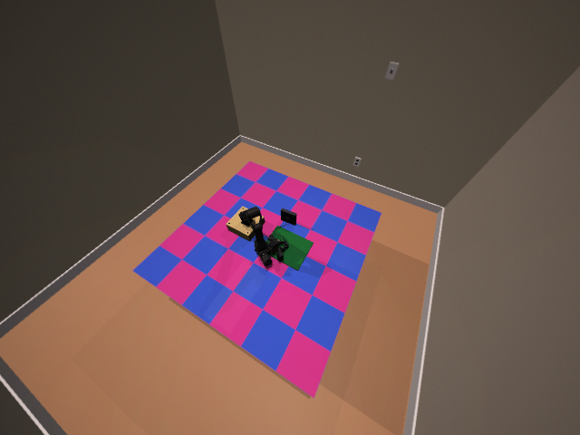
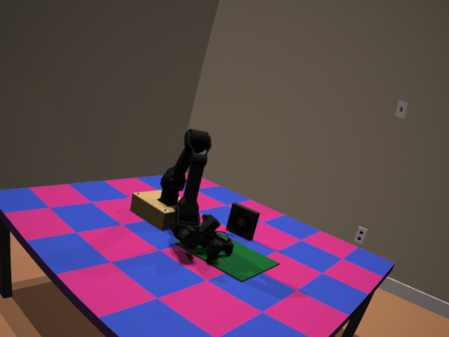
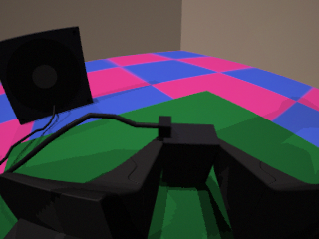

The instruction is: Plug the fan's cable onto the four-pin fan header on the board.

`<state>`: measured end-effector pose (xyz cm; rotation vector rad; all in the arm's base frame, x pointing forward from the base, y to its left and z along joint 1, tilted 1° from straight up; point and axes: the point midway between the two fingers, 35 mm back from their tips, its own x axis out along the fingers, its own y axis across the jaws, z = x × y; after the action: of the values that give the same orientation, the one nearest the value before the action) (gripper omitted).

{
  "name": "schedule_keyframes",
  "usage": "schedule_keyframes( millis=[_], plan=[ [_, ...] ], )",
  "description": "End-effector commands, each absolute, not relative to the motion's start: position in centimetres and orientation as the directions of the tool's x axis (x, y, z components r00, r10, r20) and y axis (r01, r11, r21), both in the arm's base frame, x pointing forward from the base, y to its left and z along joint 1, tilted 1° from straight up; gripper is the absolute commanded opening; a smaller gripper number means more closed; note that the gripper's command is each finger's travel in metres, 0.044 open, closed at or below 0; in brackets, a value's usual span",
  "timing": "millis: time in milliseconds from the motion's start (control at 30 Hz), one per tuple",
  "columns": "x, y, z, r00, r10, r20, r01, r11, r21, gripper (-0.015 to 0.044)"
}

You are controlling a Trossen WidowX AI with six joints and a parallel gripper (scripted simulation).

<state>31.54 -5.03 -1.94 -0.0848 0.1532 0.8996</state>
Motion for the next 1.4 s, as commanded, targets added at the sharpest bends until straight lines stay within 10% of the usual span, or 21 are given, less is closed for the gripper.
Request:
schedule_keyframes(
  millis=[0, 1367],
  plan=[
    [31.54, -5.0, -2.41, 0.612, 0.773, -0.169, -0.785, 0.62, -0.003, 0.0],
    [31.55, -5.02, -2.47, 0.612, 0.773, -0.168, -0.785, 0.62, -0.009, 0.0]
  ],
)
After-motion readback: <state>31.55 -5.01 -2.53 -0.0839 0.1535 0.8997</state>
